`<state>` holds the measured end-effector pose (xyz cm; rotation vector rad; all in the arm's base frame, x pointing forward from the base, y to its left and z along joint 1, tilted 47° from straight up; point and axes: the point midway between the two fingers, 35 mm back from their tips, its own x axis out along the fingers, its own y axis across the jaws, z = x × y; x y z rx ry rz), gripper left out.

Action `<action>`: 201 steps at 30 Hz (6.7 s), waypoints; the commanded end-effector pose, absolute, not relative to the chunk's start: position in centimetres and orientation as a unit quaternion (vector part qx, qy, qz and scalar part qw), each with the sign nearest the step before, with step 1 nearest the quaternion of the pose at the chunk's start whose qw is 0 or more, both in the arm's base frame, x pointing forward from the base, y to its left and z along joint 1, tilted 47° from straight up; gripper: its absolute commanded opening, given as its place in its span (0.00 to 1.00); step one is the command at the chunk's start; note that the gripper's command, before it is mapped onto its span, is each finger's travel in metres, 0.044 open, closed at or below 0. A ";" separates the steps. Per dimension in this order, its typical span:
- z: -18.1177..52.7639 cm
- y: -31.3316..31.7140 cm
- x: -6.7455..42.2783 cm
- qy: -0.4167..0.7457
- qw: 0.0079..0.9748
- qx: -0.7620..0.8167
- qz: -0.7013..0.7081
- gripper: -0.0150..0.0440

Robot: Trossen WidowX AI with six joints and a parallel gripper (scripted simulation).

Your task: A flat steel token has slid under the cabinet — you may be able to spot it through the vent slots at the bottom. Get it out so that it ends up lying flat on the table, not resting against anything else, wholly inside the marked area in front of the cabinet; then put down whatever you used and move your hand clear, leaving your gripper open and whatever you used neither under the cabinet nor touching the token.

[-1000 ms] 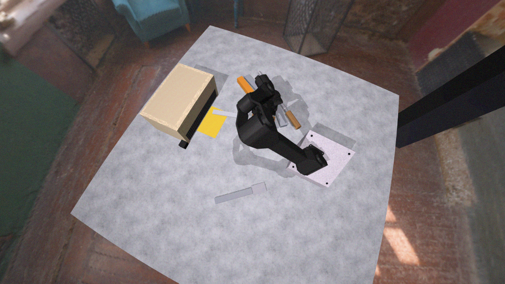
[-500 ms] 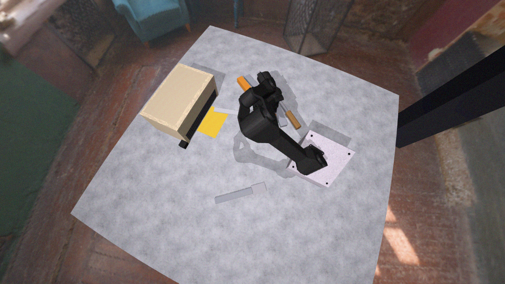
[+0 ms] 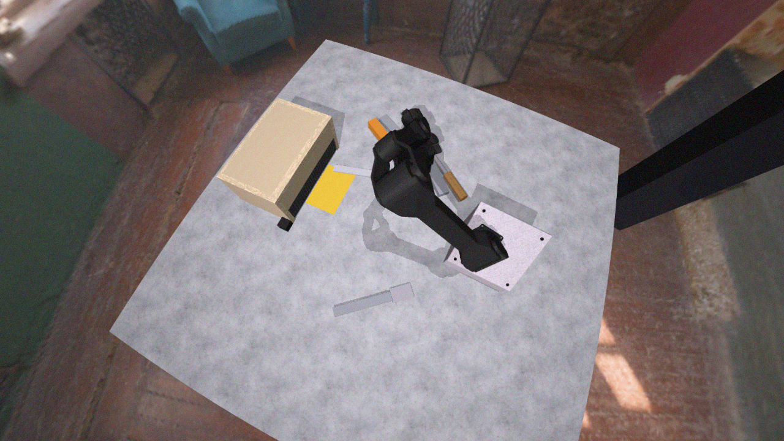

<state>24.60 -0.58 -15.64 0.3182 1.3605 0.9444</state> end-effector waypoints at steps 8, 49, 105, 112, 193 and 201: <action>-15.7 -0.6 24.6 0.602 0.665 0.141 0.418 0.57; -16.1 -0.3 24.1 0.603 0.667 0.138 0.414 0.71; -16.1 -0.3 24.1 0.603 0.667 0.138 0.414 0.71; -16.1 -0.3 24.1 0.603 0.667 0.138 0.414 0.71; -15.4 0.1 26.0 0.600 0.670 0.137 0.415 0.25; -15.1 0.5 27.2 0.601 0.669 0.136 0.416 0.25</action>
